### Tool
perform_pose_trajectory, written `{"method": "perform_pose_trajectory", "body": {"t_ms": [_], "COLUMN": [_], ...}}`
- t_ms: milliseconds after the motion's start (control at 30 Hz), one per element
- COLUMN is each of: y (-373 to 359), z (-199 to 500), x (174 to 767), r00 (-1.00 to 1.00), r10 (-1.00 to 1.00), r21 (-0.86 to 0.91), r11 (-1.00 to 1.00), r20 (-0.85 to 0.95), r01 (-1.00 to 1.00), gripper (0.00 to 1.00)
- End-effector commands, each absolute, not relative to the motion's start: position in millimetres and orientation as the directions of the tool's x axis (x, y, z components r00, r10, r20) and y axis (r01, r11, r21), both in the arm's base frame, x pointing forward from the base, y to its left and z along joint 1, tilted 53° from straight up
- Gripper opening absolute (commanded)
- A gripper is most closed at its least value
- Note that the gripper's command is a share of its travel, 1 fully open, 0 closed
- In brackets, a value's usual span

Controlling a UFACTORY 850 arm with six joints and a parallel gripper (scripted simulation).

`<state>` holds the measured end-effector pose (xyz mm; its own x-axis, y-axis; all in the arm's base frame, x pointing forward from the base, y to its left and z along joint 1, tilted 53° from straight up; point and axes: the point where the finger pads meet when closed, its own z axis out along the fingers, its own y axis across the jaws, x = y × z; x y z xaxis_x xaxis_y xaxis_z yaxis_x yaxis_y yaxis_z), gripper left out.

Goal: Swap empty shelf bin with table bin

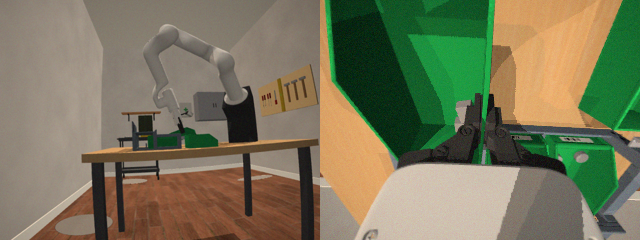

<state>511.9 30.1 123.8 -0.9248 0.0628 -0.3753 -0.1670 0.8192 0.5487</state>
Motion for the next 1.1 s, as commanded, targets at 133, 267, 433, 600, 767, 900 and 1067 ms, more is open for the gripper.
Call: {"method": "perform_pose_trajectory", "body": {"t_ms": [133, 267, 433, 600, 767, 900, 1067], "y": [29, 28, 26, 26, 24, 23, 22], "z": [127, 129, 132, 134, 138, 140, 142], "x": [516, 519, 523, 526, 530, 534, 537], "r00": [-0.925, -0.925, -0.925, -0.925, -0.925, -0.925, -0.925], "r10": [0.063, 0.063, 0.063, 0.063, 0.063, 0.063, 0.063], "r21": [0.548, 0.548, 0.548, 0.548, 0.548, 0.548, 0.548], "r11": [0.819, 0.819, 0.819, 0.819, 0.819, 0.819, 0.819], "r20": [-0.376, -0.376, -0.376, -0.376, -0.376, -0.376, -0.376], "r01": [-0.167, -0.167, -0.167, -0.167, -0.167, -0.167, -0.167], "gripper": [0.0, 0.0, 0.0, 0.0, 0.0, 0.0, 0.0]}}
